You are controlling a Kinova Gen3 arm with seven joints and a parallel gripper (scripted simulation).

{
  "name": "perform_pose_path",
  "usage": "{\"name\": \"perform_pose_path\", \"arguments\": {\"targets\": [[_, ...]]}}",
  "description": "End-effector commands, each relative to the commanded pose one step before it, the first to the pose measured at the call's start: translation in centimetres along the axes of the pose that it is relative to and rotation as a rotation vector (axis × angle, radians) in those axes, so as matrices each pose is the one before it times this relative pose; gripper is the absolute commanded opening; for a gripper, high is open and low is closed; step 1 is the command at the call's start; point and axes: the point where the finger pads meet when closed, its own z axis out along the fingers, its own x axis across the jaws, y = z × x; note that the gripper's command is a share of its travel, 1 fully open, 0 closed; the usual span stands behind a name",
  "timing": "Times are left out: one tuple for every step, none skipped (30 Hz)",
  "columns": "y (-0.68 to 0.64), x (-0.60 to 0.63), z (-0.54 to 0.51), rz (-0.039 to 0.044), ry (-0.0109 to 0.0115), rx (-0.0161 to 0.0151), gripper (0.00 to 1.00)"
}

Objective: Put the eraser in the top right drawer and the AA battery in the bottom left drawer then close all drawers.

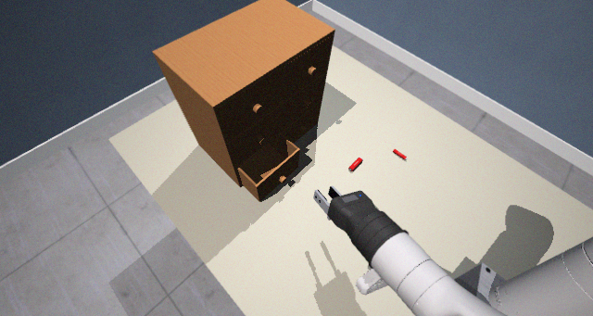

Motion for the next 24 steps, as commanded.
{"name": "perform_pose_path", "arguments": {"targets": [[-0.063, 0.639, -0.426, 0.02772, -0.02200, -0.00576, 0.67], [0.058, 0.002, -0.076, 0.01993, -0.01404, -0.00023, 0.67], [0.063, 0.002, -0.075, 0.02080, -0.01460, -0.00030, 0.67], [0.062, 0.002, -0.081, 0.02123, -0.01495, -0.00025, 0.67], [0.067, 0.002, -0.080, 0.02216, -0.01554, -0.00032, 0.67], [0.066, 0.002, -0.086, 0.02256, -0.01589, -0.00026, 0.67], [0.071, 0.002, -0.085, 0.02353, -0.01650, -0.00034, 0.67], [0.071, 0.002, -0.090, 0.02405, -0.01690, -0.00030, 0.67], [0.073, 0.003, -0.092, 0.02480, -0.01742, -0.00032, 0.67], [0.076, 0.002, -0.094, 0.02557, -0.01794, -0.00034, 0.67], [0.077, 0.003, -0.099, 0.02613, -0.01837, -0.00032, 0.67], [0.080, 0.003, -0.099, 0.02703, -0.01895, -0.00036, 0.67], [0.082, 0.003, -0.102, 0.02771, -0.01944, -0.00036, 0.67], [0.083, 0.004, -0.106, 0.02834, -0.01990, -0.00036, 0.67], [0.086, 0.004, -0.108, 0.02917, -0.02045, -0.00038, 0.67], [0.000, 0.000, 0.000, 0.00000, 0.00000, 0.00000, 0.67], [0.000, 0.000, 0.000, 0.00000, 0.00000, 0.00000, 0.67], [0.088, 0.004, -0.110, 0.02993, -0.02098, -0.00038, 0.67], [0.090, 0.004, -0.114, 0.03059, -0.02145, -0.00039, 0.67], [0.091, 0.005, -0.117, 0.03128, -0.02193, -0.00039, 0.67], [0.094, 0.004, -0.119, 0.03210, -0.02248, -0.00040, 0.67], [0.097, 0.004, -0.121, 0.03285, -0.02300, -0.00041, 0.67], [0.098, 0.005, -0.123, 0.03334, -0.02335, -0.00041, 0.67], [0.097, 0.005, -0.124, 0.03342, -0.02340, -0.00041, 0.67]]}}
